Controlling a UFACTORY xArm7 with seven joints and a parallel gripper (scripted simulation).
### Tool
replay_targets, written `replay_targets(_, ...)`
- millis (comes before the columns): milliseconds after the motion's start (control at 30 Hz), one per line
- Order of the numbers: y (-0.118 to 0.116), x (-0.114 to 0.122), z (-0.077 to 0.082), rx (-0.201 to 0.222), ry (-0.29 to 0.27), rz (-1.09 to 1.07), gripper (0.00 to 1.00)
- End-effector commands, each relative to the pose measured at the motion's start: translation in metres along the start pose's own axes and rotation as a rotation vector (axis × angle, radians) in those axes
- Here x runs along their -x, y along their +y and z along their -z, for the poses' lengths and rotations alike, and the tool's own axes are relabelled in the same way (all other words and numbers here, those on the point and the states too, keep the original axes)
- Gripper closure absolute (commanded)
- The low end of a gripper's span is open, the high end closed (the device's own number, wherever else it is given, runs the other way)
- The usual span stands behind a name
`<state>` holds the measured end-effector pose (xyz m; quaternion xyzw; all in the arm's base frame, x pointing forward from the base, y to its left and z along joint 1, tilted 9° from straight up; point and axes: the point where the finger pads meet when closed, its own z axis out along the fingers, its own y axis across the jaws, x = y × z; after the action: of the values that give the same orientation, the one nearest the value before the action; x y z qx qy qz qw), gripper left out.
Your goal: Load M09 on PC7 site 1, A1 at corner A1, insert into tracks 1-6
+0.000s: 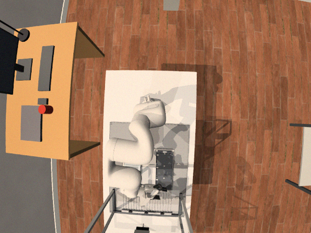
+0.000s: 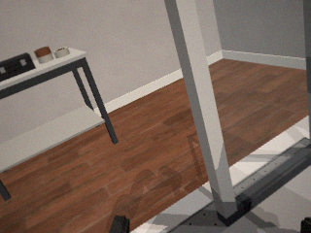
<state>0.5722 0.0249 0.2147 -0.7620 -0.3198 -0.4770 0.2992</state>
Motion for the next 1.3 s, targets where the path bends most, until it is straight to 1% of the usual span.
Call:
replay_targets(0, 0.0, -0.002, 0.001, 0.001, 0.002, 0.004, 0.0)
replay_targets(533, 0.0, -0.002, 0.001, 0.001, 0.002, 0.004, 0.0)
replay_targets(667, -0.003, 0.014, 0.011, -0.022, -0.122, 0.047, 0.0)
replay_targets(700, -0.004, 0.018, 0.014, -0.025, -0.135, 0.051, 0.0)
replay_targets(767, -0.005, 0.021, 0.016, -0.025, -0.135, 0.051, 0.0)
replay_targets(833, -0.006, 0.029, 0.022, -0.034, -0.197, 0.073, 0.0)
replay_targets(900, -0.007, 0.033, 0.025, -0.035, -0.204, 0.076, 0.0)
replay_targets(967, -0.007, 0.041, 0.032, -0.042, -0.266, 0.098, 0.0)
replay_targets(1000, -0.007, 0.045, 0.035, -0.043, -0.273, 0.101, 0.0)
replay_targets(1100, -0.007, 0.045, 0.035, -0.043, -0.273, 0.101, 0.0)
replay_targets(1167, -0.008, 0.052, 0.042, -0.049, -0.335, 0.125, 0.0)
replay_targets(1233, -0.008, 0.056, 0.046, -0.05, -0.342, 0.128, 0.0)
replay_targets(1267, -0.007, 0.059, 0.05, -0.052, -0.373, 0.14, 0.0)
